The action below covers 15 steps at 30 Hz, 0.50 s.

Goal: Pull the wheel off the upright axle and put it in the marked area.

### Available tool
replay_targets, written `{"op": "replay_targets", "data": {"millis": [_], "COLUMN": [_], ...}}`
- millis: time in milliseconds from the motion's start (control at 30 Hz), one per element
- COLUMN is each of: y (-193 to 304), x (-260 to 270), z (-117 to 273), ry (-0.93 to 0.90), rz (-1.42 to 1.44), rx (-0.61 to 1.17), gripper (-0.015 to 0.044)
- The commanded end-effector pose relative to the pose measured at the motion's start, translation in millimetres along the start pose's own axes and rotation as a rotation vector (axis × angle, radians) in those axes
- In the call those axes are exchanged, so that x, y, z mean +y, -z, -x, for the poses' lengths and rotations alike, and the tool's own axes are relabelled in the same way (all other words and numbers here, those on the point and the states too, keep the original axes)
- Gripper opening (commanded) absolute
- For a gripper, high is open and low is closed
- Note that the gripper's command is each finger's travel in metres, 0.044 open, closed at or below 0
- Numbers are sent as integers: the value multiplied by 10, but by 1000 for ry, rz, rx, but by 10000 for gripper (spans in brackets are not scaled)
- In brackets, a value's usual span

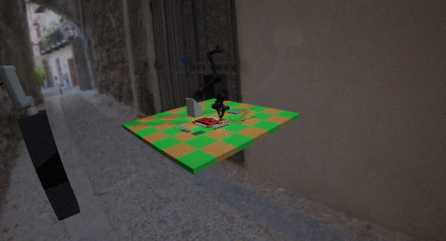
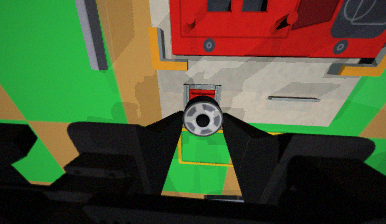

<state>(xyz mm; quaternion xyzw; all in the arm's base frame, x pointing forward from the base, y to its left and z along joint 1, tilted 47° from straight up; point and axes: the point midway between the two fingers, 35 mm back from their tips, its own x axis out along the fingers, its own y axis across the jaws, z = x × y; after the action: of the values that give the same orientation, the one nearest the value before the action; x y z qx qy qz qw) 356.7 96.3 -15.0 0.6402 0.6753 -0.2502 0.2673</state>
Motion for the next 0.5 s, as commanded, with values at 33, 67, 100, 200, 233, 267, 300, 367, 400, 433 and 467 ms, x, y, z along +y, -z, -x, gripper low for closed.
{"op": "replay_targets", "data": {"millis": [33,67,100,200,233,267,300,367,400,433,467], "y": [-3,-3,-3,-3,-4,-4,-4,-4,-4,-4,-4], "x": [7,7,7,7,7,7,8,8,8,8,8], "z": [26,30,33,43,46,49,53,59,63,66,69], "ry": [-3,-3,-3,-3,-3,-3,-3,-3,-3,-3,-3], "rz": [3,3,2,2,2,2,2,2,2,2,2], "rx": [-1,-1,-1,-1,-1,-1,-1,-1,-1,-1,-1], "gripper": [0,0,0,0,0,0,0,0,0,0,0]}}
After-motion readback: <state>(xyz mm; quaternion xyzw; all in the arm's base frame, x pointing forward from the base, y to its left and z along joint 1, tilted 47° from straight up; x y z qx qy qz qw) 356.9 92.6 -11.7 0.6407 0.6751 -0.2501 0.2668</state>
